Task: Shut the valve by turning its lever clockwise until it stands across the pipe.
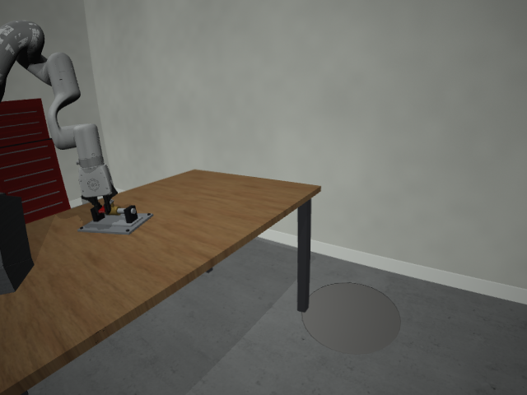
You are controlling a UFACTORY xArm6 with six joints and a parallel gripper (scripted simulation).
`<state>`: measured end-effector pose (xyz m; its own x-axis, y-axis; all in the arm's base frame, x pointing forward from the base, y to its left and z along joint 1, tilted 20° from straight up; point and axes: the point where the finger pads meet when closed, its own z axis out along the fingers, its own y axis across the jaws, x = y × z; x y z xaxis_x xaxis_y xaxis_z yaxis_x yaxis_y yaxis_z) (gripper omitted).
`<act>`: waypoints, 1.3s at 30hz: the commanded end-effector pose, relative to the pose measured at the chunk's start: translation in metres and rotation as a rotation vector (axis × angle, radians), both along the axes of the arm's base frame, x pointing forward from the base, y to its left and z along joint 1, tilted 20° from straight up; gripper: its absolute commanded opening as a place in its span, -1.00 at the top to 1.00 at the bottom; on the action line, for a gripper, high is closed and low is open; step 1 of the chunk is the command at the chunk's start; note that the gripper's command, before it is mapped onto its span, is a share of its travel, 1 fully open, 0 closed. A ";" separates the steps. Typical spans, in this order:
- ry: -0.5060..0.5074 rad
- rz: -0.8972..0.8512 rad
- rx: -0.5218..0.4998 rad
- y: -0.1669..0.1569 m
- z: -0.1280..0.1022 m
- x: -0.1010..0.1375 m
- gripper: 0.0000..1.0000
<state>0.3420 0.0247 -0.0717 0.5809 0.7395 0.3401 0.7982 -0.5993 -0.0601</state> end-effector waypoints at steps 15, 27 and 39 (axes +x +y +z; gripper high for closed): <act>0.029 -0.096 0.017 0.006 0.002 -0.006 1.00; 0.052 -0.169 0.029 0.010 0.002 -0.011 1.00; 0.076 -0.242 0.042 0.015 0.003 -0.015 1.00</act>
